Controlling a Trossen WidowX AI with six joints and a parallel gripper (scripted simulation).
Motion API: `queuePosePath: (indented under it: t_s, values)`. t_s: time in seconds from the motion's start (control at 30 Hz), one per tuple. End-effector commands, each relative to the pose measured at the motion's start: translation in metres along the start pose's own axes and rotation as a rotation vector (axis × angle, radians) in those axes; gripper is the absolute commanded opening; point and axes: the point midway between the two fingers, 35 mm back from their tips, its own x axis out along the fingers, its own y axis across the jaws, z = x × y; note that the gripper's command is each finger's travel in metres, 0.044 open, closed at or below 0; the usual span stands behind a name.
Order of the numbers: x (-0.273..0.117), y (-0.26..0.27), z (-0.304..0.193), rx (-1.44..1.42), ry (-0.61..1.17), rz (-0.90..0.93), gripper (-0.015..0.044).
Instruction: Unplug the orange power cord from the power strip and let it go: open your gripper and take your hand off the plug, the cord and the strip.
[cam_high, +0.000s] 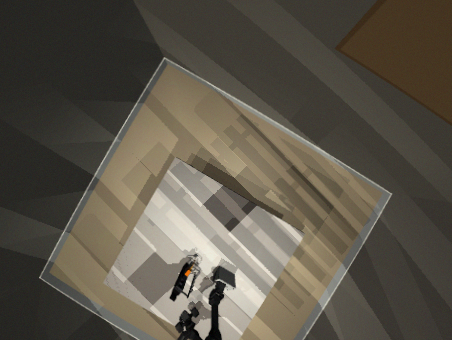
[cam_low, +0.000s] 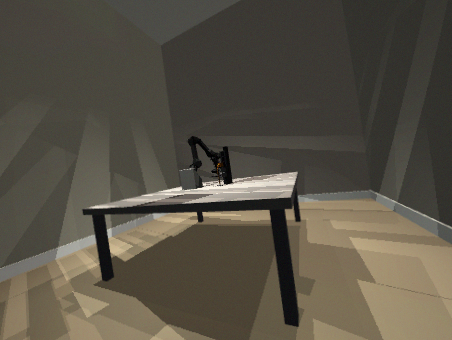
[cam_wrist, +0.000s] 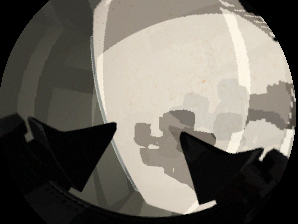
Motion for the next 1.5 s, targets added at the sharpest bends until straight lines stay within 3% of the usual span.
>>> queuePosePath:
  t_s: [0.0, 0.27, 0.97, 1.47]
  values:
    - [0.0, 0.0, 0.0, -0.002, -0.001, 0.0, 0.0374]
    - [0.005, 0.012, 0.033, -0.122, -0.091, -0.001, 0.0164]
    - [-0.008, 0.043, 0.164, -0.501, -0.4, -0.123, 0.016]
    - [-0.059, 0.056, 0.264, -0.722, -0.608, -0.276, 0.016]
